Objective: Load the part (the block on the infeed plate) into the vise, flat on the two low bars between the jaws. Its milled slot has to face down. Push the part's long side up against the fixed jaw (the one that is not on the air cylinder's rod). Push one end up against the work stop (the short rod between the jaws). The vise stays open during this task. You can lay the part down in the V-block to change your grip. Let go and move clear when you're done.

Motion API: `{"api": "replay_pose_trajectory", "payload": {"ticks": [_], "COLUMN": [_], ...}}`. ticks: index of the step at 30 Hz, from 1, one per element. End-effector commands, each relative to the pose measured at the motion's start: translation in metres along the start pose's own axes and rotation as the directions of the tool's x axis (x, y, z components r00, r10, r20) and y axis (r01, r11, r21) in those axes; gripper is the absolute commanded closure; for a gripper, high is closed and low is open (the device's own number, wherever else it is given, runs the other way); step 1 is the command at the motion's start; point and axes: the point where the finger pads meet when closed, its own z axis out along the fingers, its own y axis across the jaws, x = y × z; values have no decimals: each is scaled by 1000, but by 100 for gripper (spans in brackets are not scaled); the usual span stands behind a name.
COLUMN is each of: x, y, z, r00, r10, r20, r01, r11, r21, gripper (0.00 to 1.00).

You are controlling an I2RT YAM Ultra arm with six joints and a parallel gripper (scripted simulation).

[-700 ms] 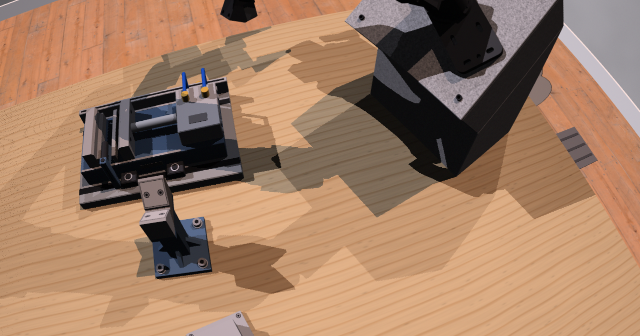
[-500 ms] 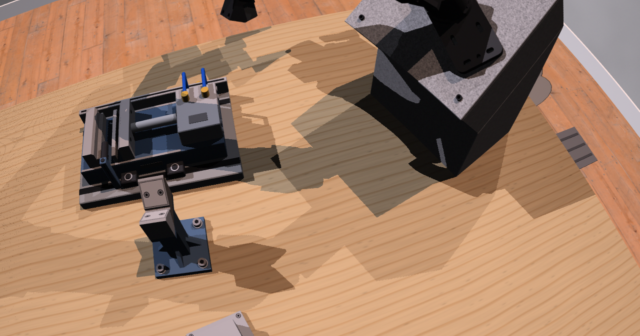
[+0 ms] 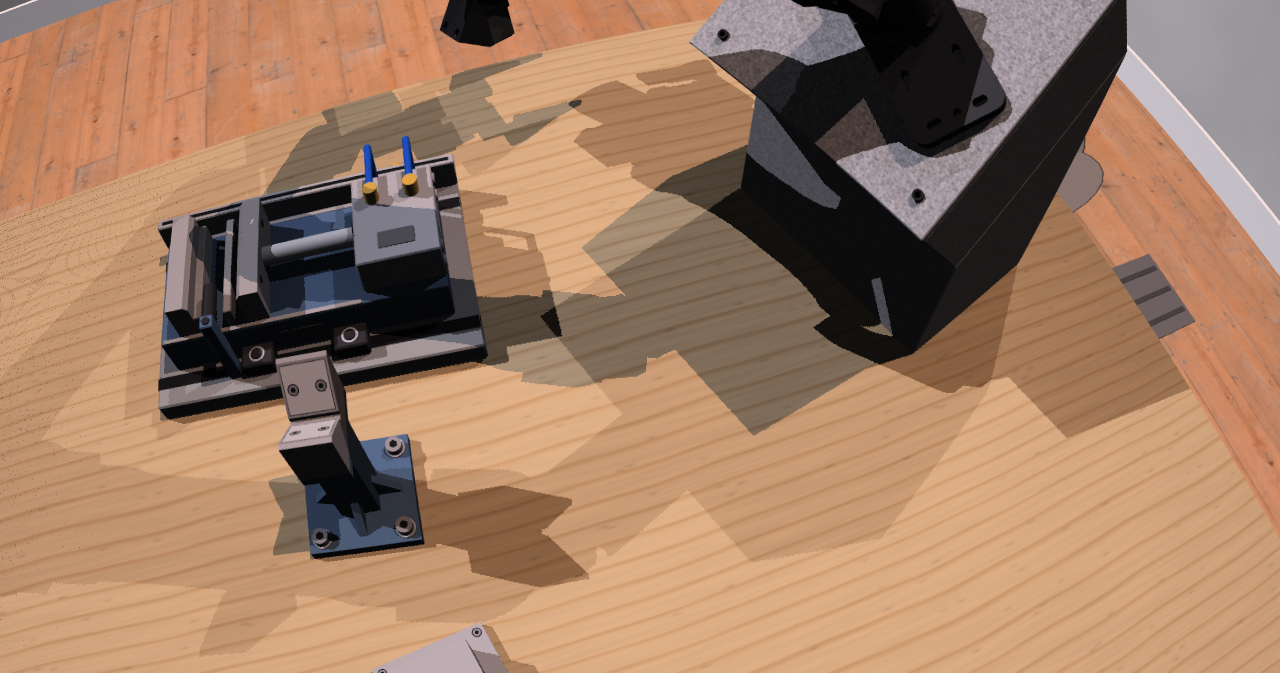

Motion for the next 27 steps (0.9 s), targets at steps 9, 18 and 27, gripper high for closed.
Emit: {"api": "replay_pose_trajectory", "payload": {"ticks": [9, 18, 27], "x": [-13, -48, -75], "y": [38, 98, 145], "z": [-27, -75, -112], "r00": [992, 932, 847], "r10": [112, 327, 488], "r20": [53, 154, 210], "r01": [-109, -301, -431], "r11": [992, 938, 862], "r21": [-65, -171, -266], "gripper": [0, 0, 0]}}
